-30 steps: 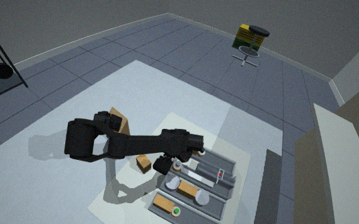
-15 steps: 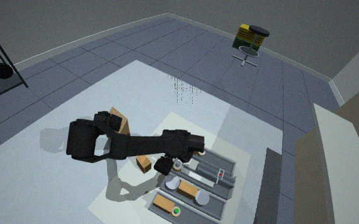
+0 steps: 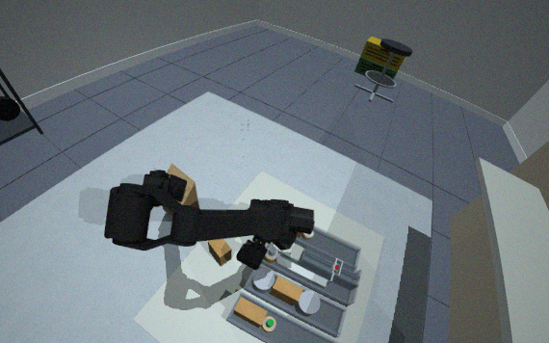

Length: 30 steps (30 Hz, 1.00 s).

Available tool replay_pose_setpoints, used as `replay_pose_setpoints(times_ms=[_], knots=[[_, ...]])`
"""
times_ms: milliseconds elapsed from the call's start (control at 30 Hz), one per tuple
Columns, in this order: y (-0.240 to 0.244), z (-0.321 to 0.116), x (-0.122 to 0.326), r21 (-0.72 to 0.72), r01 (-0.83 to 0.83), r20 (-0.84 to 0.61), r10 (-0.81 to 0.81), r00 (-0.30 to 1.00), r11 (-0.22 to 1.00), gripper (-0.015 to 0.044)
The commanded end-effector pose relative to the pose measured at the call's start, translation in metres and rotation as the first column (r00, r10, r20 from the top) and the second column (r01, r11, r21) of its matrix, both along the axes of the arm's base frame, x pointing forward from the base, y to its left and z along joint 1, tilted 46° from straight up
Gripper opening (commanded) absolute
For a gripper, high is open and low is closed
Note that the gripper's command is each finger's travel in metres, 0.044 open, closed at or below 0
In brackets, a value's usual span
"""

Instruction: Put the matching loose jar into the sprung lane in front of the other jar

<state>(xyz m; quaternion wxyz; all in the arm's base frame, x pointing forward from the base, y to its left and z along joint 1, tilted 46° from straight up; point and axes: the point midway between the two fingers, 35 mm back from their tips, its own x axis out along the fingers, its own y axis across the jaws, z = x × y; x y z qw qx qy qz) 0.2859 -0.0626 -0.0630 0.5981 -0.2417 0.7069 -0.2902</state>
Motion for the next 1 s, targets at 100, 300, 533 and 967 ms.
replay_pose_setpoints(times_ms=[100,300,533,967], knots=[[0.0,-0.001,0.007,-0.003,-0.004,0.008,0.004,1.0,1.0,0.0],[-0.001,-0.002,0.009,-0.003,-0.004,0.008,0.004,1.0,1.0,0.0],[-0.001,-0.002,0.012,-0.003,-0.004,0.008,0.004,1.0,1.0,0.0],[-0.002,-0.003,0.018,-0.003,-0.004,0.009,0.004,1.0,1.0,0.0]])
